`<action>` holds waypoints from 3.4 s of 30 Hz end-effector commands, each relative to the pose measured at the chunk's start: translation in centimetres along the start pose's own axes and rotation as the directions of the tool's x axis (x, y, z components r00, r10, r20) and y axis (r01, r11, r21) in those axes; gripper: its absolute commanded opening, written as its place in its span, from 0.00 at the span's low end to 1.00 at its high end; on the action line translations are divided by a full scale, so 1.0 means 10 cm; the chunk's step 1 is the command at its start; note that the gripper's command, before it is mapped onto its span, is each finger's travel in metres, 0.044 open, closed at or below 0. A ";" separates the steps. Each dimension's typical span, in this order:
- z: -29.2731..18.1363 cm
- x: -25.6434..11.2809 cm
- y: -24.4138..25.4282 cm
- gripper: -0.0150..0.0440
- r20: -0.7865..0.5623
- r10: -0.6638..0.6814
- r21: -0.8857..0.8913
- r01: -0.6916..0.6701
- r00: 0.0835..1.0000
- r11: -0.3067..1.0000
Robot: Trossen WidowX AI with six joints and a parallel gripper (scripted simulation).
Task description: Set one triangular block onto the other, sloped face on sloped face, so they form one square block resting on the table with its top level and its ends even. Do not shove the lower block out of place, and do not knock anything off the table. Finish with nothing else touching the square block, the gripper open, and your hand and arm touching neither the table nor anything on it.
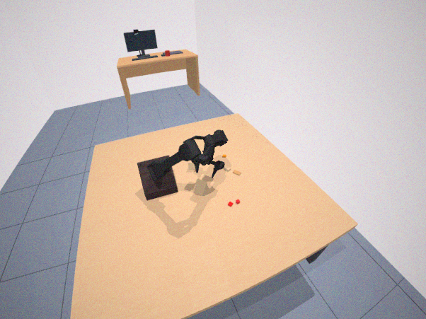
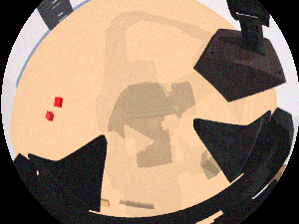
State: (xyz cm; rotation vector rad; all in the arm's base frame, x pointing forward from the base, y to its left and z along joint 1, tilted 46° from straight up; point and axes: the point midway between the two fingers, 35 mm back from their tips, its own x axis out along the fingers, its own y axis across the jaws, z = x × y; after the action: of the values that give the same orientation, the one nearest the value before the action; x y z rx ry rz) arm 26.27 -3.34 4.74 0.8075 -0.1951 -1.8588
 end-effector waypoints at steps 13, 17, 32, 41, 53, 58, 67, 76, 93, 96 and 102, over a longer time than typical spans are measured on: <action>0.00 0.27 -0.01 1.00 -0.001 0.000 0.017 0.000 1.000 1.000; 0.00 0.34 -0.01 1.00 -0.002 0.001 0.023 -0.001 1.000 1.000; 0.02 0.59 -0.03 1.00 0.001 0.005 0.047 -0.005 1.000 0.999; 0.04 0.73 -0.05 1.00 0.006 0.007 0.062 -0.008 1.000 0.998; 0.07 0.84 -0.07 0.87 0.011 0.010 0.075 -0.011 1.000 0.997; 0.07 0.84 -0.07 0.78 0.011 0.010 0.075 -0.011 1.000 0.997; 0.07 0.84 -0.07 0.58 0.011 0.010 0.075 -0.011 1.000 0.997; 0.12 0.80 -0.08 0.25 -0.067 0.012 0.073 -0.007 0.998 0.997; 0.41 0.76 -0.09 0.25 -0.494 0.040 0.068 -0.007 0.868 0.998; 0.46 0.76 -0.10 0.25 -0.560 0.043 0.067 -0.007 0.828 0.998; 0.57 0.78 -0.10 0.25 -0.679 0.050 0.066 -0.007 0.733 0.998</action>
State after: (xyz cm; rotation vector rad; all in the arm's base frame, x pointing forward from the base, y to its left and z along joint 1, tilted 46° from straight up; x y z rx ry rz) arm 20.69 -10.92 4.88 1.4163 0.1629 -1.4716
